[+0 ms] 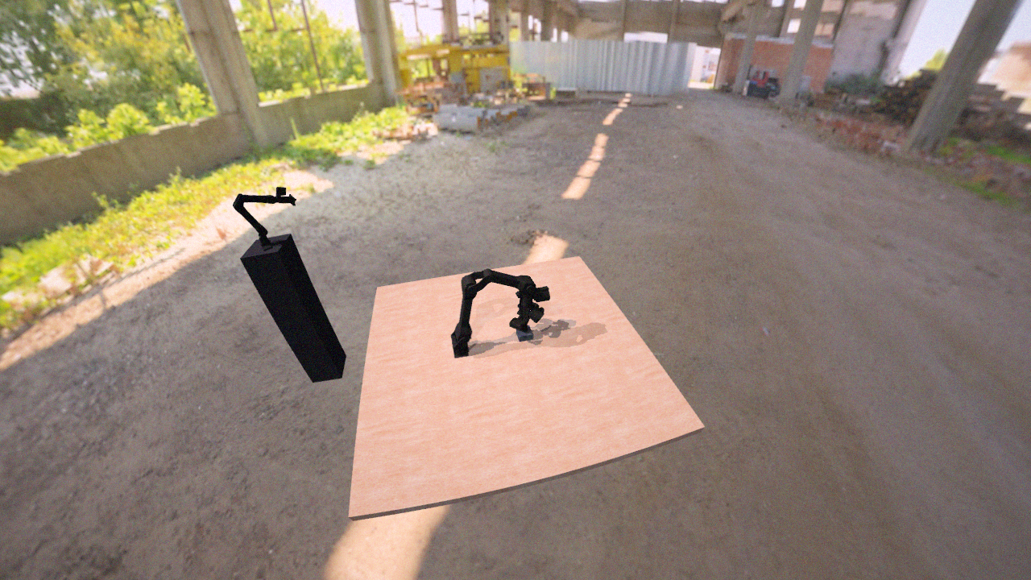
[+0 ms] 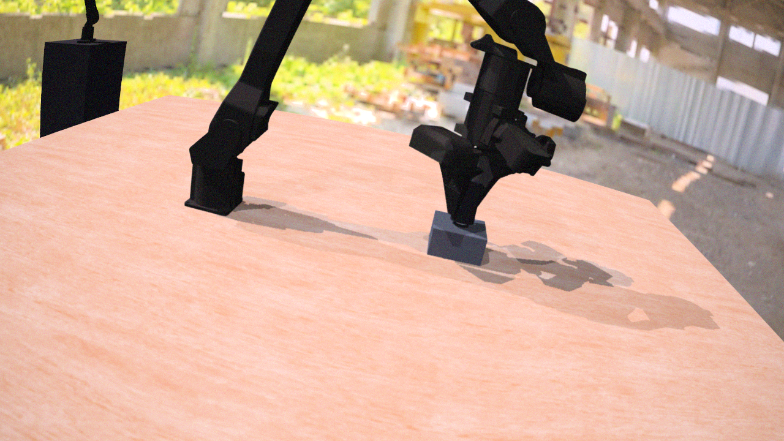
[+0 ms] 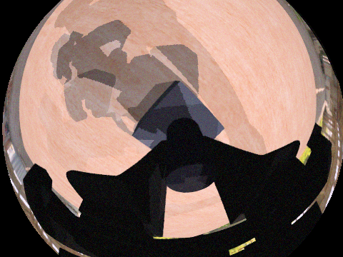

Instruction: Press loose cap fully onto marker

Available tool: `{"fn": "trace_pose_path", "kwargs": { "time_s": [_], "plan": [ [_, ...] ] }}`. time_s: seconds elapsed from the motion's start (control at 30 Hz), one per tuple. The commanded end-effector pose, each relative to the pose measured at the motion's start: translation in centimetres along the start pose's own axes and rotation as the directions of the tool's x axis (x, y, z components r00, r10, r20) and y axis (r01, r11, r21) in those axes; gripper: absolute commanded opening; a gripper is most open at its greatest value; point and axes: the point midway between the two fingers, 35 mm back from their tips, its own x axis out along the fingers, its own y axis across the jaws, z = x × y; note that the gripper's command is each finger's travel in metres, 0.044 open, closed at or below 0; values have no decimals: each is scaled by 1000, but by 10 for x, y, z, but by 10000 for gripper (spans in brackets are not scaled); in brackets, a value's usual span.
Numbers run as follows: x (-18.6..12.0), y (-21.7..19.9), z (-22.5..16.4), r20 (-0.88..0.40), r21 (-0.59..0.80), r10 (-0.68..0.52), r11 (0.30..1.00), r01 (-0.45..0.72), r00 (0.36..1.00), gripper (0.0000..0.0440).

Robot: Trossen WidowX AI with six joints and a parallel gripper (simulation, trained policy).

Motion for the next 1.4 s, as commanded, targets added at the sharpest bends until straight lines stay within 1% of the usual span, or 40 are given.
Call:
{"fn": "trace_pose_path", "kwargs": {
  "time_s": [0.0,0.63,0.77,0.83,0.93,1.1,1.13,1.37],
  "plan": [
    [15,-9,7,3,-1,-49,999,49,999,119],
    [16,-10,9,16,-38,-44,998,45,999,154],
    [18,-14,3,-6,-42,-53,998,52,999,196],
    [18,-16,1,-12,-45,-53,998,53,999,226],
    [17,-16,-1,-13,-47,-47,998,46,999,292],
    [14,-14,-2,-1,-51,-25,998,25,1000,423],
    [13,-13,-1,5,-53,-18,998,18,1000,440],
    [-1,-9,2,49,-51,30,998,-28,998,440]
  ]
}}
